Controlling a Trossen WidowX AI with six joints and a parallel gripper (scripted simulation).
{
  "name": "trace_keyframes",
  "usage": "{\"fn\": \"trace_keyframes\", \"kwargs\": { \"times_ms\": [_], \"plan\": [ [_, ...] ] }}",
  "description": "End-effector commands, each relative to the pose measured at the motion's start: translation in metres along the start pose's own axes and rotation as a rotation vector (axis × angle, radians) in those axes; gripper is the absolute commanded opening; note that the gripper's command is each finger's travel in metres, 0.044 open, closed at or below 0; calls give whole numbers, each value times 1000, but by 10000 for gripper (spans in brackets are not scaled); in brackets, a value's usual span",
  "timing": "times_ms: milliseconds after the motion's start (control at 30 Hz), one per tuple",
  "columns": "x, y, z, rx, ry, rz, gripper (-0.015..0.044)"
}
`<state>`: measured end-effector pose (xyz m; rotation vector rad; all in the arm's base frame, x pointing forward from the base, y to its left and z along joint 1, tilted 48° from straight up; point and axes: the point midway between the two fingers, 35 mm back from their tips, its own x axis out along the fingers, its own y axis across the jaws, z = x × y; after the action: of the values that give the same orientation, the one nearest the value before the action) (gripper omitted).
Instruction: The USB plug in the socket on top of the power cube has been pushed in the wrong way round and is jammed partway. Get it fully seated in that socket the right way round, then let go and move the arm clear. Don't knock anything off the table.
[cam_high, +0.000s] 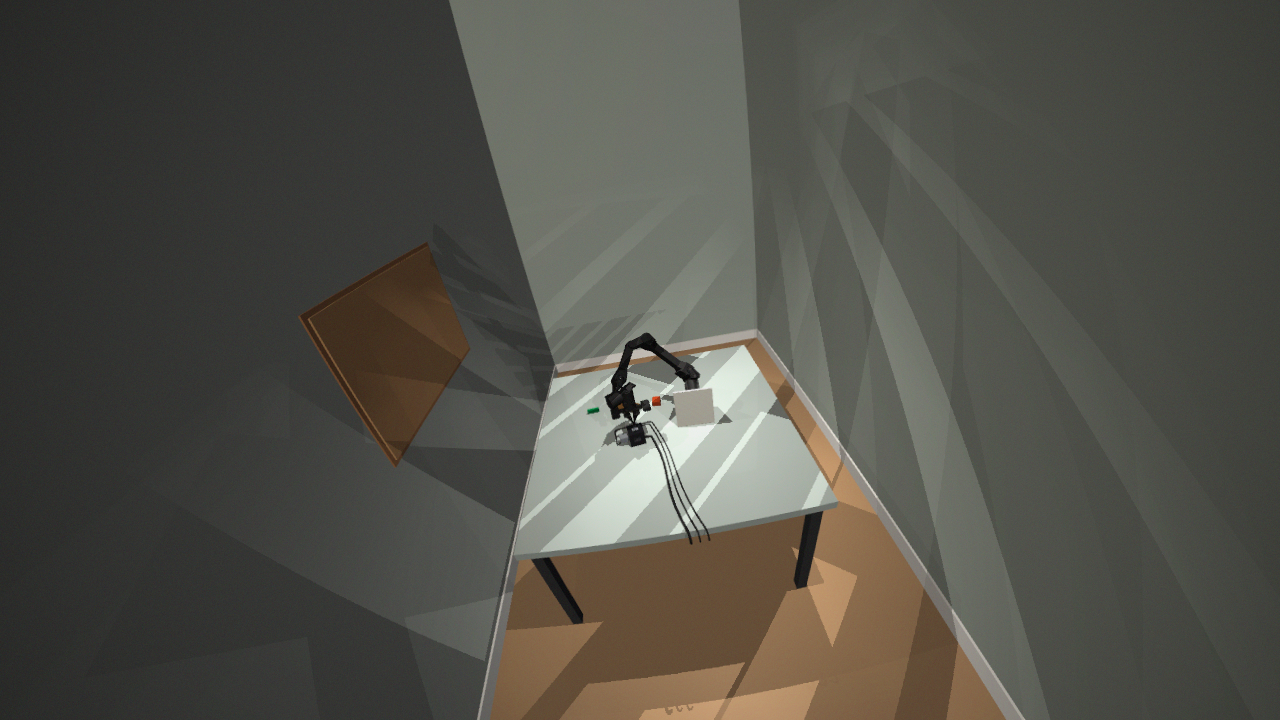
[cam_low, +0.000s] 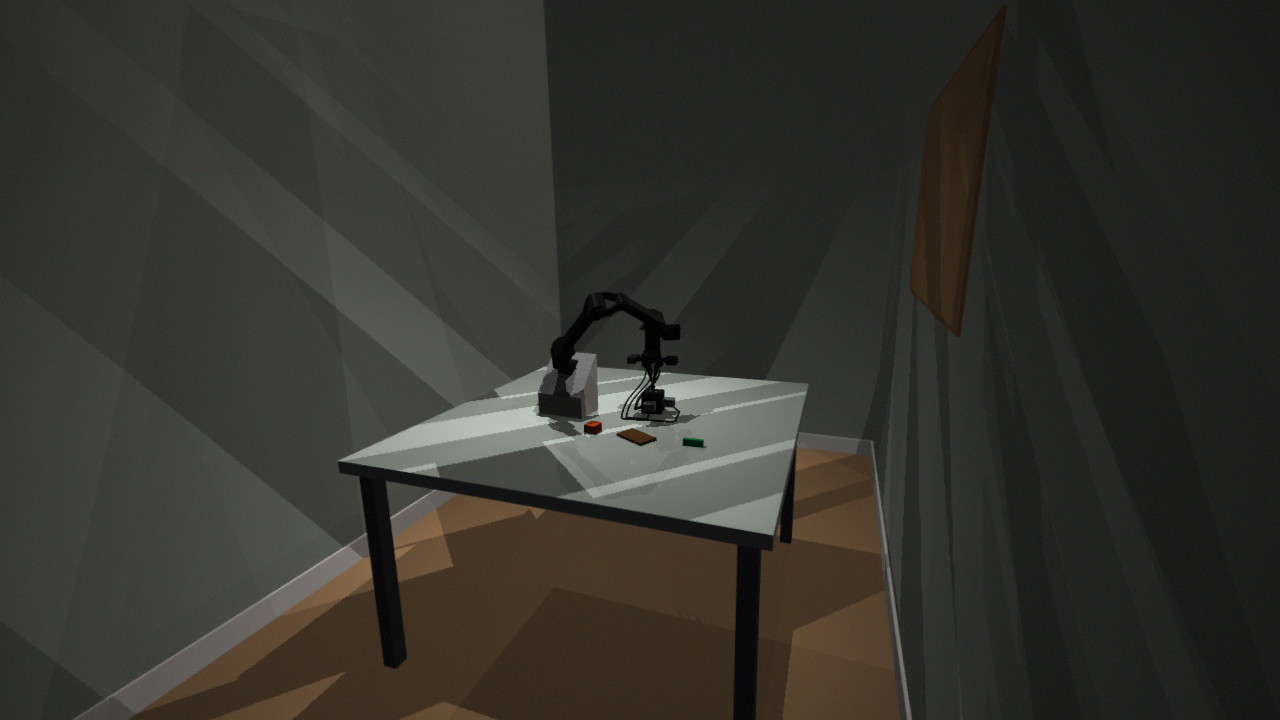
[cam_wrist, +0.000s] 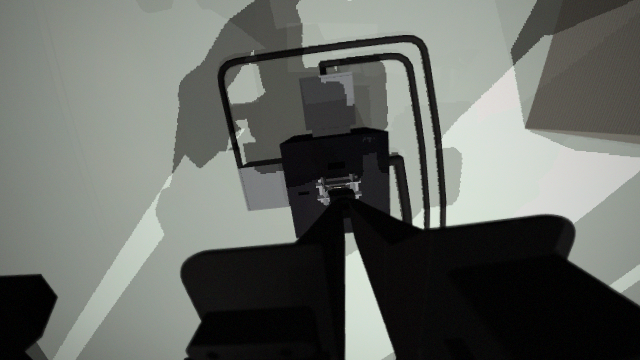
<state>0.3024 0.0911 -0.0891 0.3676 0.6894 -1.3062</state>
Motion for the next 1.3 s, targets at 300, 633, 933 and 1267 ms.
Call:
{"fn": "trace_keyframes", "kwargs": {
  "times_ms": [300,633,933,1267],
  "plan": [
    [2,0,0,-3,-5,3,0],
    [3,0,0,-3,-5,3,0],
    [5,0,0,-3,-5,3,0],
    [6,0,0,-3,-5,3,0]
  ]
}}
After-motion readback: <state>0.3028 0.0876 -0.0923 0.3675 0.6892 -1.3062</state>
